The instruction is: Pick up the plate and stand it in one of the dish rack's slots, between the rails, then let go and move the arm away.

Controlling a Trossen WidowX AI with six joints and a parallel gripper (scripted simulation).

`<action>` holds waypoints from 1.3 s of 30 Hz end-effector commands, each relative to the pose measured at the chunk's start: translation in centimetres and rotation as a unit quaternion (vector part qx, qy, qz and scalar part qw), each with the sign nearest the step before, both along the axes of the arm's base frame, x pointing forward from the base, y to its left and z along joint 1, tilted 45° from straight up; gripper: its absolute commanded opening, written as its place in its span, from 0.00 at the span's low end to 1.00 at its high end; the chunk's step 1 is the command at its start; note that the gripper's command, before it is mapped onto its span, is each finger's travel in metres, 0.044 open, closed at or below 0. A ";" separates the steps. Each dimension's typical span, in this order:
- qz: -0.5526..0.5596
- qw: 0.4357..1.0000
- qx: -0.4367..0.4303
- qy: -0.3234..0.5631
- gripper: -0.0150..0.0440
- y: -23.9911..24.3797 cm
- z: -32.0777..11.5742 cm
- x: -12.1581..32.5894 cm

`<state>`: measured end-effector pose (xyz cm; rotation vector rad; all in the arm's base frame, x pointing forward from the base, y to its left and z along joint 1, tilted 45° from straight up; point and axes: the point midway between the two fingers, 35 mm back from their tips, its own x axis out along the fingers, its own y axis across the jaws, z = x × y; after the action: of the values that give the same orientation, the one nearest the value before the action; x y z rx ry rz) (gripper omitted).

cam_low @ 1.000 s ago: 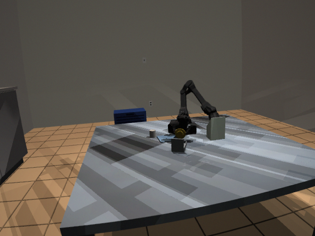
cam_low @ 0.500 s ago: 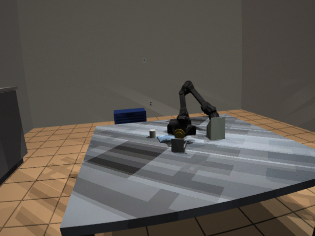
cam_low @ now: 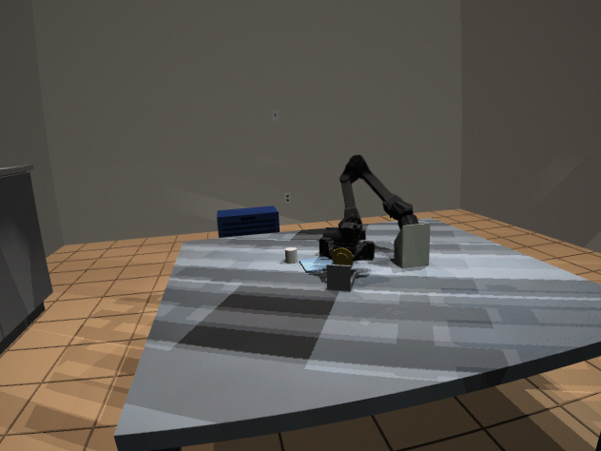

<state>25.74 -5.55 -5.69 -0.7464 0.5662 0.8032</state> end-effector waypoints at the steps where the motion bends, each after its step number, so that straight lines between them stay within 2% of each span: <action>1: -0.002 1.000 0.004 0.007 0.25 0.2 -0.4 -0.3; 6: 0.000 1.000 0.000 0.001 0.25 -1.1 -1.8 -0.7; 21: -0.003 1.000 0.000 0.005 0.25 -0.8 -1.4 -0.7; 36: -0.002 1.000 0.000 0.005 0.92 -0.8 -1.5 -0.7; 39: -0.002 1.000 0.000 0.005 0.93 -0.8 -1.5 -0.7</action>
<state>25.02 -6.34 -7.16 -0.7416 0.5764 0.8039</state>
